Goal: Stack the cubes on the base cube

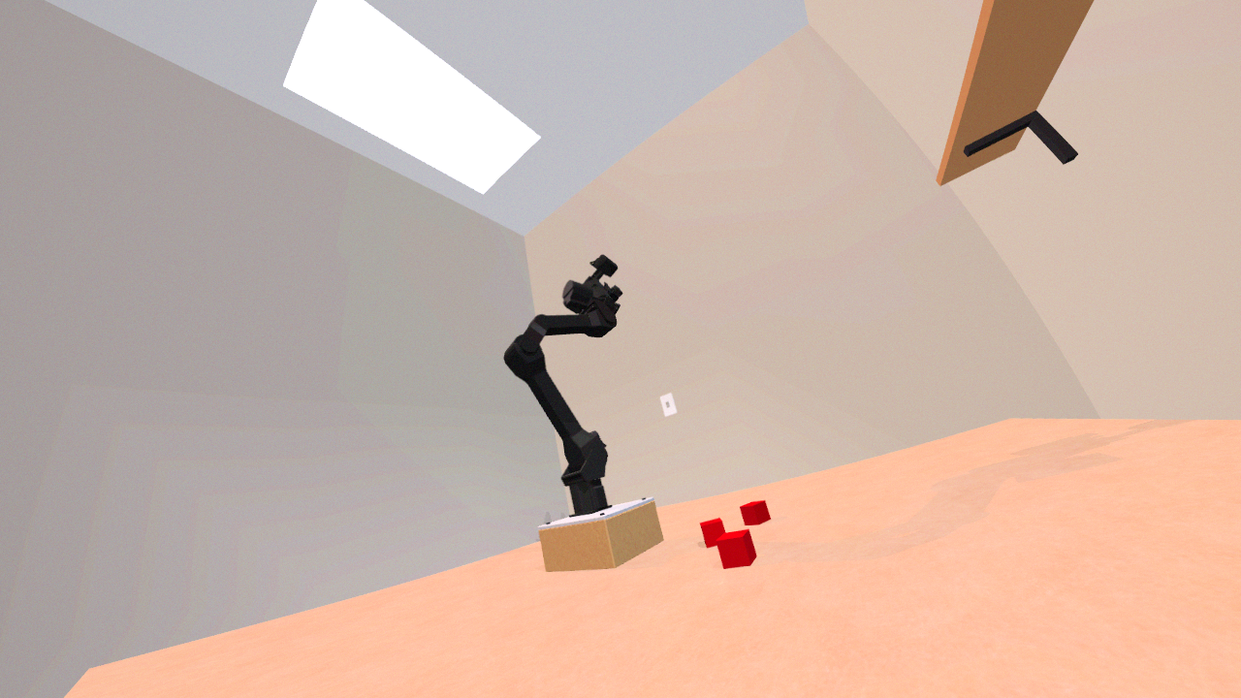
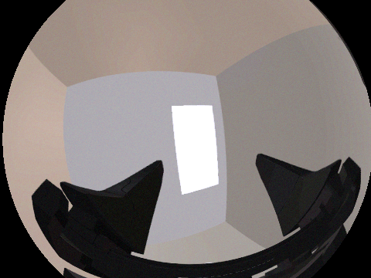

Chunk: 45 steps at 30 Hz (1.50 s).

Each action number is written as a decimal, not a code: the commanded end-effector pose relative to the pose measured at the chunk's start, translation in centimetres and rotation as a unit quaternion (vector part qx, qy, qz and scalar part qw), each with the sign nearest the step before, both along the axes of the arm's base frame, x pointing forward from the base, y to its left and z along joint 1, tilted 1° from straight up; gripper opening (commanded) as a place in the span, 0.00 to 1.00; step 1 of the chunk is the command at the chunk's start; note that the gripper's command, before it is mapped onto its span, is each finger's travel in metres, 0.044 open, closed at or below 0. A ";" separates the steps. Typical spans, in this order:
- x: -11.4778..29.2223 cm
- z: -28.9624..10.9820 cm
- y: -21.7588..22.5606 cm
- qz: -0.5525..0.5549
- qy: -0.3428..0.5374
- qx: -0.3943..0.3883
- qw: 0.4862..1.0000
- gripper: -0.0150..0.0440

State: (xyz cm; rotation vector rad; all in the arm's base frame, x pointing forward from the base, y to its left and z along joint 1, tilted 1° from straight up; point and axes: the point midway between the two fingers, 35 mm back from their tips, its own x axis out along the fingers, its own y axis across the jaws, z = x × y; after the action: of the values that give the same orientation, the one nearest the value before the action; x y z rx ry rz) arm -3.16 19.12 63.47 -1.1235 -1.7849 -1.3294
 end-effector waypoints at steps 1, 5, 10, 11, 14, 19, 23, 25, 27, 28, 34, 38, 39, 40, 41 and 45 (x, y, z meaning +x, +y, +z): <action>0.1 0.0 0.1 0.000 0.001 -0.002 1.000 0.89; 1.6 -0.6 2.0 -0.001 0.023 -0.048 0.999 0.71; 5.8 -2.4 6.0 -0.007 0.089 -0.151 0.984 0.70; 6.4 -2.7 6.5 -0.008 0.101 -0.165 0.981 0.70; 8.1 -3.6 7.7 -0.004 0.133 -0.200 0.971 0.70; 12.5 -6.3 10.5 0.011 0.229 -0.282 0.932 0.70; 16.3 -9.0 12.1 0.022 0.315 -0.334 0.888 0.70; 18.2 -10.5 12.6 0.026 0.360 -0.354 0.863 0.70; 20.1 -12.0 13.0 0.031 0.405 -0.370 0.835 0.70; 21.0 -12.8 13.1 0.033 0.428 -0.377 0.821 0.70; 26.5 -18.0 13.0 0.043 0.565 -0.395 0.723 0.70; 29.8 -21.7 12.1 0.048 0.653 -0.387 0.649 0.70; 30.6 -22.7 11.8 0.050 0.674 -0.382 0.630 0.70; 31.3 -23.6 11.4 0.051 0.695 -0.376 0.610 0.70; 32.0 -24.6 11.0 0.052 0.716 -0.370 0.590 0.70; 34.6 -28.5 9.1 0.055 0.792 -0.333 0.508 0.70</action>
State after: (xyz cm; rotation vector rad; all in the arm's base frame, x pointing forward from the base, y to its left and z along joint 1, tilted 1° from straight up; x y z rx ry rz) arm 29.18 29.76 38.79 -1.6440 -0.8793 0.6626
